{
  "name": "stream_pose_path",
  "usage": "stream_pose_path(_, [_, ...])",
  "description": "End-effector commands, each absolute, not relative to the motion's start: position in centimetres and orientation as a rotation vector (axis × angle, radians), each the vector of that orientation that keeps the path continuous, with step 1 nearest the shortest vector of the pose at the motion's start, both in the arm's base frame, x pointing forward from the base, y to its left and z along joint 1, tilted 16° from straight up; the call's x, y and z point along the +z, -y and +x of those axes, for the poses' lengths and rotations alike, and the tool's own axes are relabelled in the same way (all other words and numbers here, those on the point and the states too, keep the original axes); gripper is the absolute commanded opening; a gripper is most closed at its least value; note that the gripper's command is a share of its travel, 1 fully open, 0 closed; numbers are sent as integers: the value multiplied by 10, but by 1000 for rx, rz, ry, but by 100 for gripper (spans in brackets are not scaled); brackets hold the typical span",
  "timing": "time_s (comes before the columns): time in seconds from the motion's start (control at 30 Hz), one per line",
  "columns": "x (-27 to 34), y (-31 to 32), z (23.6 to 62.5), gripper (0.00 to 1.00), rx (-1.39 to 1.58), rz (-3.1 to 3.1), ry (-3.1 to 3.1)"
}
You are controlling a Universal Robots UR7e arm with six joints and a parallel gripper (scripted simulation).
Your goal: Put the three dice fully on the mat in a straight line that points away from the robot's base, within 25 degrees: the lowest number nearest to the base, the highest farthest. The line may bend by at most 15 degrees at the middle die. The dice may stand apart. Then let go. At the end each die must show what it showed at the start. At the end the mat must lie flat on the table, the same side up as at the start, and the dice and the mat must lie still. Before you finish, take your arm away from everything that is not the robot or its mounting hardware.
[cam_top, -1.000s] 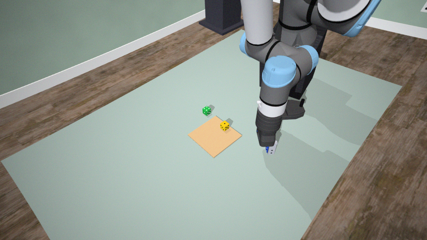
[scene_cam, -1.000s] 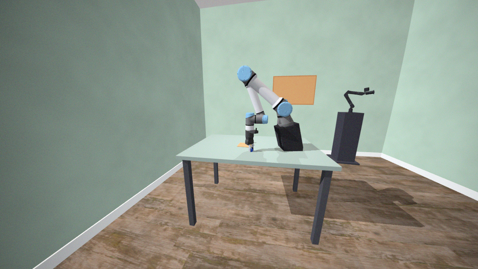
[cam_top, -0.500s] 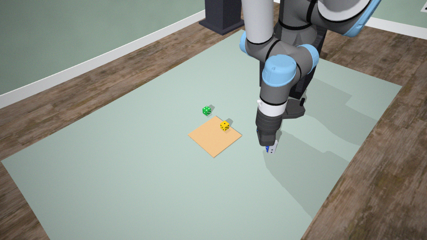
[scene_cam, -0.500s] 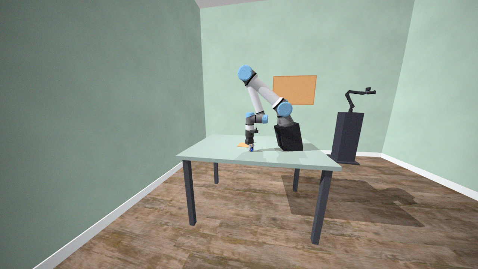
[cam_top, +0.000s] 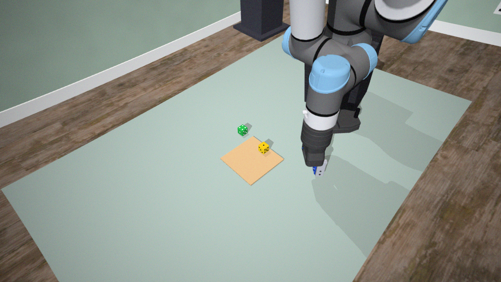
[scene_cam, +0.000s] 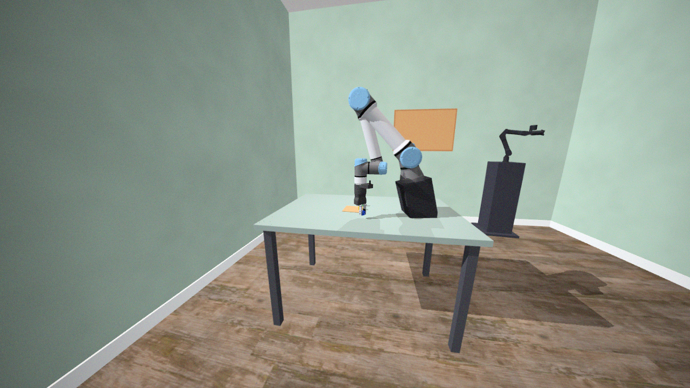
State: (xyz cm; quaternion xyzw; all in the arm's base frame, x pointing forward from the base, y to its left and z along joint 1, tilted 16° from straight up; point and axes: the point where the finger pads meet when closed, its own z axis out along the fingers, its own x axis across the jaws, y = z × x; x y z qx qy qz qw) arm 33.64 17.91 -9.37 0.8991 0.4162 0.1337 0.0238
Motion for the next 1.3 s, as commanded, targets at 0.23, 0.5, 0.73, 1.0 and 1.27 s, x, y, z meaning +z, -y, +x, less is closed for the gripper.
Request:
stream_pose_path(0.23, [-69,-177,330,49,416,2782,-1288])
stream_pose_path(0.5, [-48,-176,324,49,416,2782,-1288])
stream_pose_path(0.73, [-37,-175,321,49,416,2782,-1288])
stream_pose_path(1.0, [-26,-174,318,49,416,2782,-1288])
stream_pose_path(1.27, [-21,-174,317,49,416,2782,-1288])
